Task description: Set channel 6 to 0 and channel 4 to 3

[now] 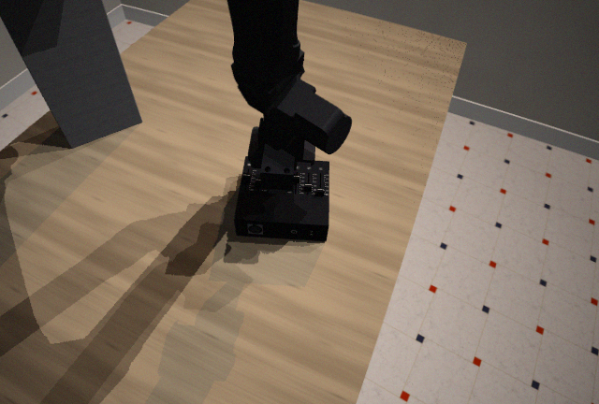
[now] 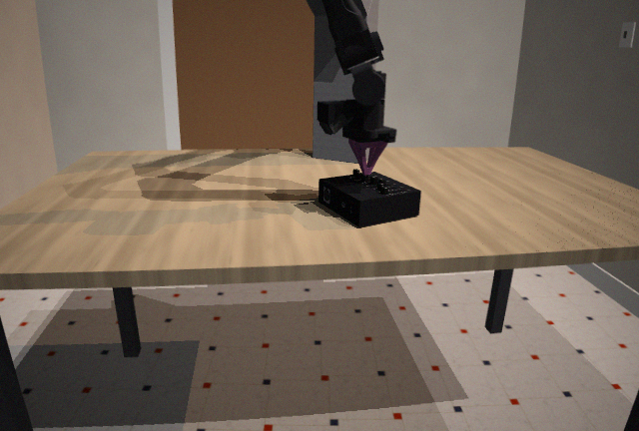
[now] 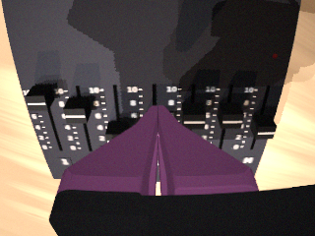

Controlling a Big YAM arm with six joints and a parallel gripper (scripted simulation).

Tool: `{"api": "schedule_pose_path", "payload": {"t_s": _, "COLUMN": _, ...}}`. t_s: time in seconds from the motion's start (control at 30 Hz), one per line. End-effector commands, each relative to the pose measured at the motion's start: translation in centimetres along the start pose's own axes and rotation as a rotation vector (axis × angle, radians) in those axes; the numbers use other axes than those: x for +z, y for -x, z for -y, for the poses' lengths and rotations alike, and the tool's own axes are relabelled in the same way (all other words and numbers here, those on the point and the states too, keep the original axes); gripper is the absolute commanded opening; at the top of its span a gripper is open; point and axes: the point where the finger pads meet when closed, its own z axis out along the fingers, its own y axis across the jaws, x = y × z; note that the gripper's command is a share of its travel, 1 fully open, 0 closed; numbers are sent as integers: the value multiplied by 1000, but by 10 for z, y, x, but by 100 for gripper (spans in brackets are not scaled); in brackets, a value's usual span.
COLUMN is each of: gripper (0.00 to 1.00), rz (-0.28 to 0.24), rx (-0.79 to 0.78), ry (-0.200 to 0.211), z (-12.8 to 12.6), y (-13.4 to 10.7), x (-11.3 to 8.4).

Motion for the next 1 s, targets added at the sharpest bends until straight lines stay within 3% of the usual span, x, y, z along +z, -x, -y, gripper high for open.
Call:
{"api": "schedule_pose_path", "payload": {"t_s": 0.0, "gripper": 0, "rz": 3, "rx": -7, "ry": 9, "z": -5, "y": -3, "x": 2}}
{"api": "schedule_pose_path", "payload": {"t_s": 0.2, "gripper": 0, "rz": 3, "rx": -4, "ry": 24, "z": -15, "y": -5, "x": -3}}
{"api": "schedule_pose_path", "payload": {"t_s": 0.97, "gripper": 0, "rz": 6, "rx": 4, "ry": 11, "z": -8, "y": -2, "x": 0}}
